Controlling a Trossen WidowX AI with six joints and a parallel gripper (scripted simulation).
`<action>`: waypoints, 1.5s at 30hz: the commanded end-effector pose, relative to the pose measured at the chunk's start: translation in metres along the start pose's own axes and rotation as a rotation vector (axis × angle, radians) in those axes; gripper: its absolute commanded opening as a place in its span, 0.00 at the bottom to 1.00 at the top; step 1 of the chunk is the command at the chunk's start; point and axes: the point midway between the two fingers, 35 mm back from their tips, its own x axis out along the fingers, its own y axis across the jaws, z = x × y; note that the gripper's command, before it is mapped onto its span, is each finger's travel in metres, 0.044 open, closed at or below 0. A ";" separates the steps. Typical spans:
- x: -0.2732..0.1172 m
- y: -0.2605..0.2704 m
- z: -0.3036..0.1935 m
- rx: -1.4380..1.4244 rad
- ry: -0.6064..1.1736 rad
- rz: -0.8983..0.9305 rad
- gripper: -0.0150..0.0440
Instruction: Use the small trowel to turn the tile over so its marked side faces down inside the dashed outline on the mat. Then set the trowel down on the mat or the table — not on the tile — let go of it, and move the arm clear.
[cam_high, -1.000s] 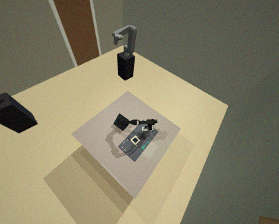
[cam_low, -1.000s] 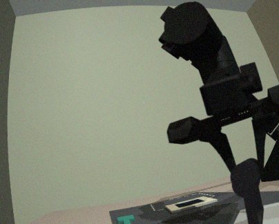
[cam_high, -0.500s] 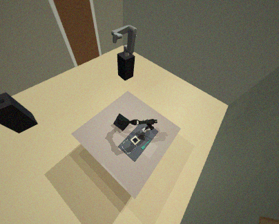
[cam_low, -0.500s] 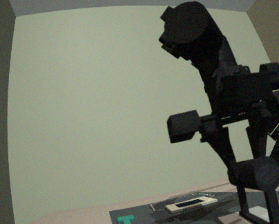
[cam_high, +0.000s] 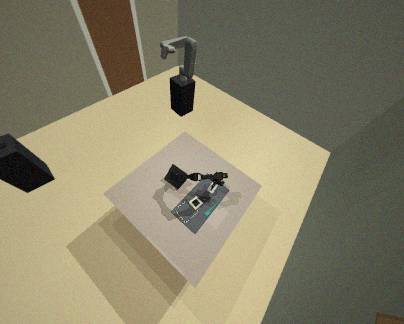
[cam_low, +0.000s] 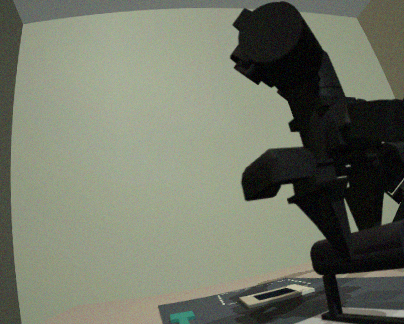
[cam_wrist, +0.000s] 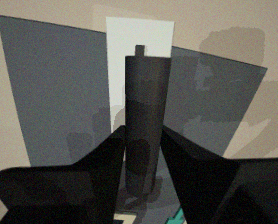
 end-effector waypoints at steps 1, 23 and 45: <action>0.002 0.000 -0.001 -0.128 0.008 0.001 0.47; 0.002 0.000 -0.001 -0.147 0.008 0.001 0.71; -0.042 0.004 -0.003 -0.148 -0.014 -0.038 0.71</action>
